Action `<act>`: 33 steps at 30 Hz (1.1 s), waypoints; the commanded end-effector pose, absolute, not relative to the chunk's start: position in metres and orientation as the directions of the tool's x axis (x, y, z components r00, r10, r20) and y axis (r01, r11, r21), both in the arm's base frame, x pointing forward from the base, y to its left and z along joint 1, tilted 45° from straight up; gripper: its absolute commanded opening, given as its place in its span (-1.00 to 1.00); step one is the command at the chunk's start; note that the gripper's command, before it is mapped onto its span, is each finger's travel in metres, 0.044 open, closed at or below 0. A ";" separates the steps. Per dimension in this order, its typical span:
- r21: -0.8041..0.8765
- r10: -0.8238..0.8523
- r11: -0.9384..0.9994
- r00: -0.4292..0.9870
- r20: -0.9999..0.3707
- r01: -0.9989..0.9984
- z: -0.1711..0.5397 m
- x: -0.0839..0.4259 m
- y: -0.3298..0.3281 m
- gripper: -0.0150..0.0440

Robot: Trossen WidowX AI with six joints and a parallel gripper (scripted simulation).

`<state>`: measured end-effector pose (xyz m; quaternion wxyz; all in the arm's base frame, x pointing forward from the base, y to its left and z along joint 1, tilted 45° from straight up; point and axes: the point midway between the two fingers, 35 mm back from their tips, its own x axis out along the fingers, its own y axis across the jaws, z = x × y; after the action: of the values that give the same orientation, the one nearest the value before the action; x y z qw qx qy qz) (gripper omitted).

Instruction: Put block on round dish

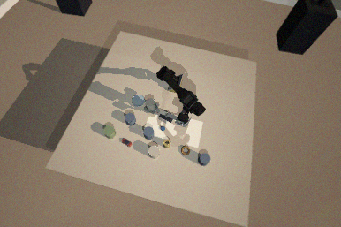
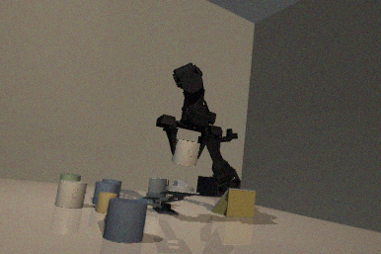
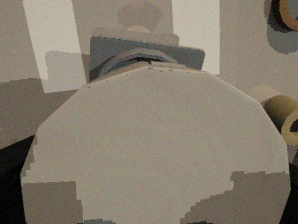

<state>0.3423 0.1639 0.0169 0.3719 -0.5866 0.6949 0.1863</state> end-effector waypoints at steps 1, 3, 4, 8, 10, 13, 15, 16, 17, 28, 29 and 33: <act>-0.176 -0.676 0.246 -0.039 -0.736 -0.953 0.001 0.334 0.170 -0.49; -0.175 -0.676 0.254 -0.045 -0.736 -0.951 -0.022 0.322 0.177 -0.49; -0.175 -0.676 0.258 -0.049 -0.735 -0.950 -0.034 0.316 0.179 -0.49; -0.174 -0.679 0.274 -0.063 -0.732 -0.946 -0.077 0.287 0.187 -0.49; -0.174 -0.681 0.282 -0.070 -0.729 -0.943 -0.097 0.271 0.188 -0.49; -0.175 -0.685 0.291 -0.077 -0.724 -0.941 -0.119 0.253 0.187 -0.49; -0.175 -0.686 0.292 -0.078 -0.724 -0.940 -0.121 0.251 0.187 -0.49; -0.175 -0.686 0.292 -0.078 -0.724 -0.940 -0.121 0.251 0.187 -0.49; -0.175 -0.686 0.292 -0.078 -0.724 -0.940 -0.121 0.251 0.187 -0.49; -0.176 -0.686 0.292 -0.078 -0.723 -0.940 -0.147 0.249 0.162 -0.49; -0.176 -0.686 0.292 -0.078 -0.723 -0.940 -0.149 0.248 0.160 -0.49; -0.176 -0.686 0.292 -0.078 -0.723 -0.940 -0.149 0.248 0.159 -0.49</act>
<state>0.2483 0.1591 -0.1475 0.3679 -0.5662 0.7178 0.1698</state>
